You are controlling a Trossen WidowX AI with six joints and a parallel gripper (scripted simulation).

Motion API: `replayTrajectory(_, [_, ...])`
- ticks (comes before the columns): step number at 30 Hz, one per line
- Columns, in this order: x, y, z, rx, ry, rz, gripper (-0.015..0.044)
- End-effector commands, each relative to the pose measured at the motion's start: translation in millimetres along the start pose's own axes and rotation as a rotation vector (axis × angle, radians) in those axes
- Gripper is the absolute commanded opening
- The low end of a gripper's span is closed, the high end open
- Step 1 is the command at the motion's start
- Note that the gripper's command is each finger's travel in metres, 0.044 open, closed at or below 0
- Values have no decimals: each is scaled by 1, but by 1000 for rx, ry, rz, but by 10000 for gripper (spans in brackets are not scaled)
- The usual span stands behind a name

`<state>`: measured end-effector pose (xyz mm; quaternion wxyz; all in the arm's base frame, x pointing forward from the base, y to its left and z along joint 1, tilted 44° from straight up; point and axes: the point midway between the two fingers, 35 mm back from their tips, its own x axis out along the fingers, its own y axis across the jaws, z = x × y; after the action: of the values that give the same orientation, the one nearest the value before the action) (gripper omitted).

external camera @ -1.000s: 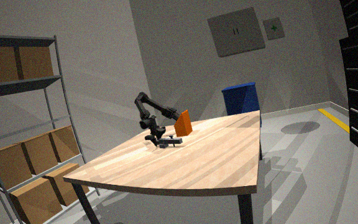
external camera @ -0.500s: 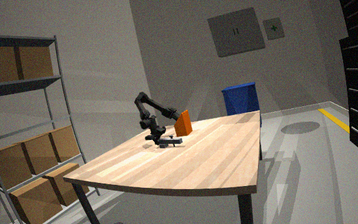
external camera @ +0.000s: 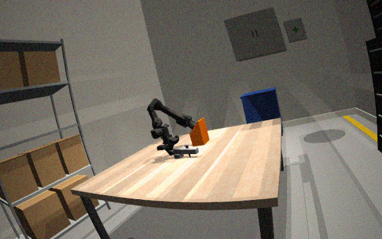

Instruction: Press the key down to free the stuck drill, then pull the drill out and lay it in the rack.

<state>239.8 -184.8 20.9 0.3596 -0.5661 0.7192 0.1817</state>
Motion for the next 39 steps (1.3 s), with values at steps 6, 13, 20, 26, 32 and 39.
replayTrajectory(6, [-3,-1,-13,-2,4,-4,0])
replayTrajectory(13, [-4,-2,-25,-2,5,-4,0])
replayTrajectory(20, [-1,2,-24,-4,7,5,105])
replayTrajectory(26, [-1,2,-24,-4,7,5,263])
replayTrajectory(32, [-1,1,-21,-2,5,-3,420])
replayTrajectory(39, [0,0,-18,-2,5,-4,440])
